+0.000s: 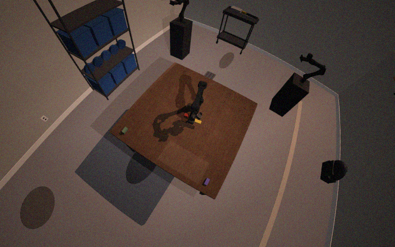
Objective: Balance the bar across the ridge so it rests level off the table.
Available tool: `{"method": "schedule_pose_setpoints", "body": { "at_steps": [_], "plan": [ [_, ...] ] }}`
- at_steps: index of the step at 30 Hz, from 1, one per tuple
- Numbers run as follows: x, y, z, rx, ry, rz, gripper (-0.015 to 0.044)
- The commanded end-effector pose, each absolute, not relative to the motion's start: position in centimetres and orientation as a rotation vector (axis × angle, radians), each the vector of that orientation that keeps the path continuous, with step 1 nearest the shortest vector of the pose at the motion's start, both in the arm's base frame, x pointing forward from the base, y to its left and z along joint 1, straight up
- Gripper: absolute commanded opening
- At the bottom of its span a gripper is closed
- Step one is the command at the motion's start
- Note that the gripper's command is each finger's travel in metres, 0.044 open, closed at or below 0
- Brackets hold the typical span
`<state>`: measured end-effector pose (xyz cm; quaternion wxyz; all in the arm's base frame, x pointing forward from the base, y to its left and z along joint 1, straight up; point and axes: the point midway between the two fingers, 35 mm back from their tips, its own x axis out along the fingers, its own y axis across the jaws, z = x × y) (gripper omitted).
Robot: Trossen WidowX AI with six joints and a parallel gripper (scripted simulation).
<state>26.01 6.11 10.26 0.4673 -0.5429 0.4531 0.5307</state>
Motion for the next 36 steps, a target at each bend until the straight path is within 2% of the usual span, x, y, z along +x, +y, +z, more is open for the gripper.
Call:
{"method": "schedule_pose_setpoints", "body": {
  "at_steps": [1, 19, 29, 33, 36],
  "plan": [
    [26.0, 6.1, 10.3, -1.332, 1.112, 1.302, 0.0172],
    [26.0, 6.1, 10.3, -1.332, 1.112, 1.302, 0.0185],
    [26.0, 6.1, 10.3, -1.332, 1.112, 1.302, 0.044],
    [26.1, 6.1, 11.1, -1.332, 1.111, 1.302, 0.044],
    [26.4, 6.2, 14.6, -1.332, 1.111, 1.302, 0.044]
  ]
}}
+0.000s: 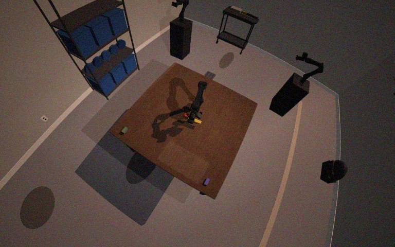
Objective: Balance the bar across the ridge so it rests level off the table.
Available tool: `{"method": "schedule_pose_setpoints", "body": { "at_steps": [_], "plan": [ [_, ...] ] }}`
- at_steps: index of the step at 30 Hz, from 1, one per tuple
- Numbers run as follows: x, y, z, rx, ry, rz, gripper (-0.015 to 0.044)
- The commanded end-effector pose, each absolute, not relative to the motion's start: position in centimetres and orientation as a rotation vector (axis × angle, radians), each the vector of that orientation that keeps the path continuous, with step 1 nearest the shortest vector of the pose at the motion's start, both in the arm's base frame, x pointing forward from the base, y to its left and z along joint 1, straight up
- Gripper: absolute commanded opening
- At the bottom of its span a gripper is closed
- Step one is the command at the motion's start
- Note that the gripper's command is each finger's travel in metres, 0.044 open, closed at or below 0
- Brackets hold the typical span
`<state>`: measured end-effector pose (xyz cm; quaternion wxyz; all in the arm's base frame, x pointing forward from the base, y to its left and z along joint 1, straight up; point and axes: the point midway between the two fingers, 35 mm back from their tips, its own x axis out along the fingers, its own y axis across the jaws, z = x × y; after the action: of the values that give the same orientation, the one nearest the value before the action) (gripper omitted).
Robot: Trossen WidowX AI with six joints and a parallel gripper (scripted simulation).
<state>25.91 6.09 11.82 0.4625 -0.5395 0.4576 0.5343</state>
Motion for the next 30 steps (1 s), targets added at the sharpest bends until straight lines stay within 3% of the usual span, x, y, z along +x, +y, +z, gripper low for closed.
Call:
{"method": "schedule_pose_setpoints", "body": {
  "at_steps": [1, 6, 30],
  "plan": [
    [26.3, 6.2, 15.9, -1.332, 1.111, 1.302, 0.044],
    [25.7, 6.1, 20.2, -1.332, 1.112, 1.302, 0.044],
    [25.7, 6.1, 20.2, -1.332, 1.112, 1.302, 0.044]
  ]
}}
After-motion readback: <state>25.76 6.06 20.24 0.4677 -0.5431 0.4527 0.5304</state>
